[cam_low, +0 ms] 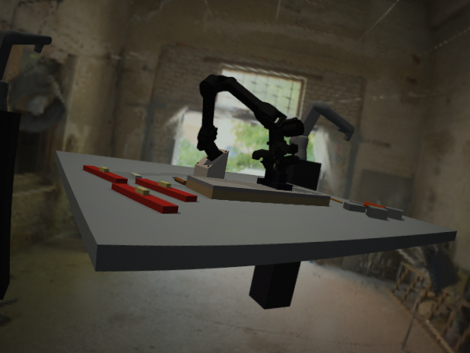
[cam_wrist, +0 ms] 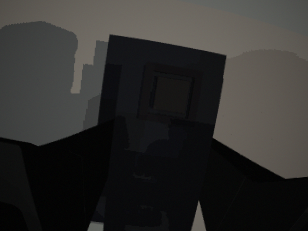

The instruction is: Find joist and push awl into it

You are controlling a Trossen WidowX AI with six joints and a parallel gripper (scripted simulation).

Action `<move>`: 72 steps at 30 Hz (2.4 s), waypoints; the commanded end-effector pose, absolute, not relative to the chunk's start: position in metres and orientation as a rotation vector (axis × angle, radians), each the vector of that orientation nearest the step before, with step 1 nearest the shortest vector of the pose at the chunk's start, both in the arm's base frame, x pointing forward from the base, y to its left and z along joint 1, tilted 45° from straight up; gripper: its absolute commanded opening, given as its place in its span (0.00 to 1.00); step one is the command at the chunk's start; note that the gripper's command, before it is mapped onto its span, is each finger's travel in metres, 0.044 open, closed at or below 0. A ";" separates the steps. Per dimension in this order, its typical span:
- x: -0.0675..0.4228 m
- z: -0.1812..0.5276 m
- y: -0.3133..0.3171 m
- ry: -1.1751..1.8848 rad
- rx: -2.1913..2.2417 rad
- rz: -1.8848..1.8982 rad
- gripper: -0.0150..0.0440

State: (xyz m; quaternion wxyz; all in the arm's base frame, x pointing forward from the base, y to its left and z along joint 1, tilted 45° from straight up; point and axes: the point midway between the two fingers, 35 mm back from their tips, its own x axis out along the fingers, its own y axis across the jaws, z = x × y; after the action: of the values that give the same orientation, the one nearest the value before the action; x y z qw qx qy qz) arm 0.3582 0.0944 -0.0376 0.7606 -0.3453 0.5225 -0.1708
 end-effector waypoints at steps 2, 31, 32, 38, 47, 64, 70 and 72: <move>0.356 -0.051 0.108 1.139 -0.748 -0.369 0.25; 0.345 -0.120 0.179 1.139 -0.743 -0.366 0.25; 0.345 -0.122 0.182 1.139 -0.743 -0.366 0.25; 0.343 -0.136 0.197 1.139 -0.742 -0.365 0.25; 0.343 -0.138 0.198 1.136 -0.749 -0.364 0.25; 0.346 -0.114 0.173 1.139 -0.744 -0.366 0.25; 0.348 -0.100 0.158 1.139 -0.745 -0.367 0.25; 0.349 -0.095 0.154 1.139 -0.745 -0.367 0.25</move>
State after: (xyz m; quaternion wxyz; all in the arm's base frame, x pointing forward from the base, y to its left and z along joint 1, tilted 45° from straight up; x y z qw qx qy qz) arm 0.3478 0.1626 -0.1030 0.7623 -0.3393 0.5251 -0.1673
